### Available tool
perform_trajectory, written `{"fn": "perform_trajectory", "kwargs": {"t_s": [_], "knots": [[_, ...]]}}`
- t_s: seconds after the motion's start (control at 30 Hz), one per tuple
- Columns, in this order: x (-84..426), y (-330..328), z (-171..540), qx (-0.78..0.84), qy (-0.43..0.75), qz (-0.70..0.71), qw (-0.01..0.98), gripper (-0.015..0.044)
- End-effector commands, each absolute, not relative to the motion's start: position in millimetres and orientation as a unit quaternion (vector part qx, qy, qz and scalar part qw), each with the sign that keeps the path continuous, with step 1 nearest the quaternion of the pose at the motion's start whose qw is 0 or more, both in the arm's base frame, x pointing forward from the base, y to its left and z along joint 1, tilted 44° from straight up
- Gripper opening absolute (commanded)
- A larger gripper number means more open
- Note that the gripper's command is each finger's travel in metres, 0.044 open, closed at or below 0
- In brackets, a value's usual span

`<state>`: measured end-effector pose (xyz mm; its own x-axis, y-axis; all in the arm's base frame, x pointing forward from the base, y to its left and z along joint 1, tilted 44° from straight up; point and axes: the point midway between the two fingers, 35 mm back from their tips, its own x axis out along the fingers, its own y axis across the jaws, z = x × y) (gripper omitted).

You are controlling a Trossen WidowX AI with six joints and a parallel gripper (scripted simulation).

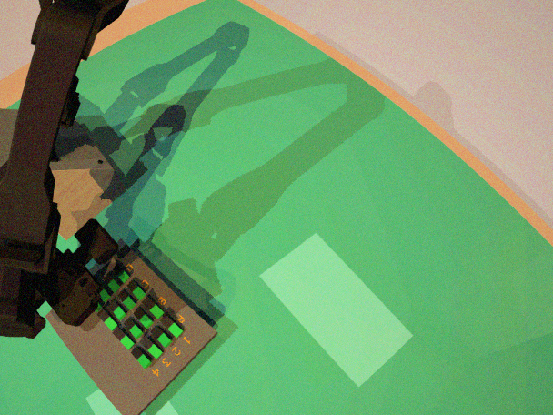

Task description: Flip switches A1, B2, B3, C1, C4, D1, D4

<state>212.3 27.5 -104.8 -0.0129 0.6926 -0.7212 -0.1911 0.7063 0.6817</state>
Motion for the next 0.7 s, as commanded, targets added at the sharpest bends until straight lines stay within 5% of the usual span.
{"fn": "perform_trajectory", "kwargs": {"t_s": [0.0,0.47,0.67], "knots": [[212.1,28.8,-105.2,0.201,0.632,0.327,0.673,0.0],[218.7,-16.4,-56.9,0.196,0.641,0.329,0.665,0.0],[278.6,13.1,-23.0,0.196,0.64,0.33,0.666,0.0]]}}
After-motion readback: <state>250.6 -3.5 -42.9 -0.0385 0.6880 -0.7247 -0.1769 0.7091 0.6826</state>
